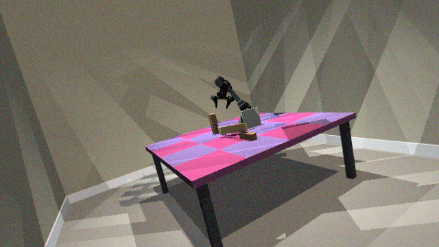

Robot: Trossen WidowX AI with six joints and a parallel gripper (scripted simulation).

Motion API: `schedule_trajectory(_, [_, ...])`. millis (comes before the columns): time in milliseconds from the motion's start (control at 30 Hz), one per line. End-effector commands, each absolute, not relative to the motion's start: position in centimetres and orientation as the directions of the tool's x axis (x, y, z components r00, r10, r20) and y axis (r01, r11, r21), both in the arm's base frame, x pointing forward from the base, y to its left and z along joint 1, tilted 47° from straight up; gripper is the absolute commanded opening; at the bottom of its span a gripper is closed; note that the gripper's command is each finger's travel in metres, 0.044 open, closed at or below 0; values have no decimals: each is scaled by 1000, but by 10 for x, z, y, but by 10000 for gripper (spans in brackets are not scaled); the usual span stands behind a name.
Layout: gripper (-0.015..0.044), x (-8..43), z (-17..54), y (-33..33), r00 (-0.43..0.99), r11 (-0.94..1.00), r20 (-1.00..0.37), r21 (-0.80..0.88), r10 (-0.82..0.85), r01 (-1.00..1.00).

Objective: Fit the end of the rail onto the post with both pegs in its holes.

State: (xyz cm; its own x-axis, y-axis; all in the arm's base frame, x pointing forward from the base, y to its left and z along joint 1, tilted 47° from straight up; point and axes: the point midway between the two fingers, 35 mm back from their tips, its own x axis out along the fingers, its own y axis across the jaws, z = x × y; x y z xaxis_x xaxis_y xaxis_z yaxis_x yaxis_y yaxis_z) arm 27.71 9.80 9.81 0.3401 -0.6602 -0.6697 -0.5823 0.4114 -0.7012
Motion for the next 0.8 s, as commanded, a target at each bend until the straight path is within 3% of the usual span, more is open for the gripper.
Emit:
schedule_trajectory(0, [440,289,66,36,139,235,-679,-428,-721,-873])
schedule_trajectory(300, [440,289,41,-25,-53,89,-686,-18,-726,-996])
schedule_trajectory(767, [440,290,36,-27,-62,83,-686,2,-725,-997])
